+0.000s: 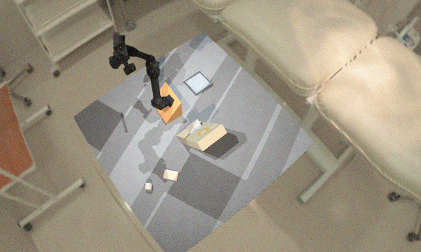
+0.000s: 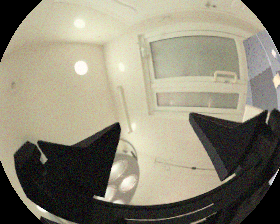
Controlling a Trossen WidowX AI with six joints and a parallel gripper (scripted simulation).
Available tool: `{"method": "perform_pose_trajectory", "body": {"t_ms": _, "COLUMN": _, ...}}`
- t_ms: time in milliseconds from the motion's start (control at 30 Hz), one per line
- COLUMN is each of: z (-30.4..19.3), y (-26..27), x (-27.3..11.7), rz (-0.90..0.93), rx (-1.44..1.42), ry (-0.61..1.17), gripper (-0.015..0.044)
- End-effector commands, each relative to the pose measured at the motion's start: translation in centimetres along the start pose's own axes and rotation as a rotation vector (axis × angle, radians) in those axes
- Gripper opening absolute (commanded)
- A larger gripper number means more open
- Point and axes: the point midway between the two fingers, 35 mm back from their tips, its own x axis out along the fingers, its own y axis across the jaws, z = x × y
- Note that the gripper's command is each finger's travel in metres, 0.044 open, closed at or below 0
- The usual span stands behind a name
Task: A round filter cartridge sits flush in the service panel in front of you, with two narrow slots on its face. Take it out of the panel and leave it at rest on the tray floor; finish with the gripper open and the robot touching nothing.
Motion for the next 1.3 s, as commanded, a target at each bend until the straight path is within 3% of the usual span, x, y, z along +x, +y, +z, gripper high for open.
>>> {"method": "perform_pose_trajectory", "body": {"t_ms": 0, "z": 0.3, "y": 0.0, "x": -0.1, "rz": 0.005, "rx": 0.005, "ry": -0.003, "gripper": 0.0374}}
{"method": "perform_pose_trajectory", "body": {"t_ms": 333, "z": 14.8, "y": -4.4, "x": -3.2, "rz": 0.156, "rx": 0.260, "ry": -0.152, "gripper": 0.0111}}
{"method": "perform_pose_trajectory", "body": {"t_ms": 667, "z": 25.8, "y": -17.7, "x": 0.3, "rz": 0.097, "rx": 0.569, "ry": -0.270, "gripper": 0.0109}}
{"method": "perform_pose_trajectory", "body": {"t_ms": 933, "z": 25.6, "y": -29.1, "x": 7.1, "rz": -0.105, "rx": 0.691, "ry": -0.264, "gripper": 0.0109}}
{"method": "perform_pose_trajectory", "body": {"t_ms": 1267, "z": 16.9, "y": -39.2, "x": 14.6, "rz": -0.403, "rx": 0.654, "ry": -0.118, "gripper": 0.0109}}
